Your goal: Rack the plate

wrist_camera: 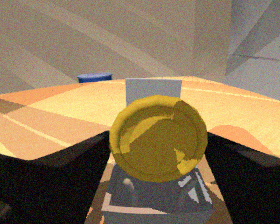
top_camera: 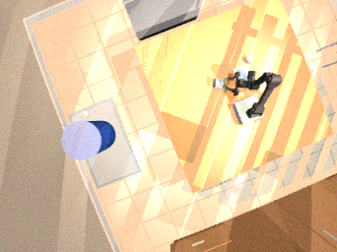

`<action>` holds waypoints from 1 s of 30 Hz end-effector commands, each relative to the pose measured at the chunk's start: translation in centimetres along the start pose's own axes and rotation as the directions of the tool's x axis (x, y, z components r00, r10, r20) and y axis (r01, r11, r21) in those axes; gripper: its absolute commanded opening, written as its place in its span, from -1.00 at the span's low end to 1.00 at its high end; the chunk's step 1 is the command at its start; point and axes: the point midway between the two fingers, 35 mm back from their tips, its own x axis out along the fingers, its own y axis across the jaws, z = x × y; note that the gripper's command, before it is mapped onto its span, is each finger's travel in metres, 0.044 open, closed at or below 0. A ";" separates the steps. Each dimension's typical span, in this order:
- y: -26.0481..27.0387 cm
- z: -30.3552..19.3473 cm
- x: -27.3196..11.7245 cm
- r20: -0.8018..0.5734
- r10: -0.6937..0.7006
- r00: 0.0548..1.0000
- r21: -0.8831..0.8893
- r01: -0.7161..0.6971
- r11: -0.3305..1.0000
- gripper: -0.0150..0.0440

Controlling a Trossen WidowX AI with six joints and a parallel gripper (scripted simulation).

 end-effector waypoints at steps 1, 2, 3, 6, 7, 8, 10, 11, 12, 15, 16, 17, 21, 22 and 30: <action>0.1 0.0 0.0 0.000 0.000 1.000 0.005 0.000 1.000 -0.49; 0.0 0.0 0.0 0.000 0.000 1.000 0.003 0.000 1.000 -0.40; 0.0 0.0 0.0 0.000 0.000 1.000 0.000 0.000 1.000 -0.31; 0.0 0.0 0.0 0.000 0.000 1.000 0.000 0.000 1.000 -0.05; 0.0 0.0 0.0 0.000 0.000 1.000 0.000 0.000 1.000 0.04; 0.0 0.0 0.0 0.000 0.000 1.000 0.000 0.000 1.000 0.13; 0.0 0.0 0.0 0.000 0.000 1.000 0.000 0.000 1.000 0.31; 0.0 0.0 0.0 0.000 0.000 1.000 0.000 0.000 1.000 0.40; 0.0 0.0 0.0 0.000 0.000 1.000 0.000 0.000 1.000 0.49; 0.0 0.0 0.0 0.000 0.000 1.000 0.000 0.000 1.000 0.75; 0.0 0.0 0.0 0.000 0.000 1.000 0.000 0.000 1.000 0.84; 0.0 0.0 0.0 0.000 0.000 1.000 0.000 0.000 1.000 0.86; 0.0 0.0 0.0 0.000 0.000 1.000 0.000 0.000 1.000 0.86; 0.0 0.1 0.0 0.000 0.000 1.000 0.000 0.000 1.000 0.86; -1.2 6.6 -0.6 0.004 0.011 1.000 0.004 -0.011 1.000 0.86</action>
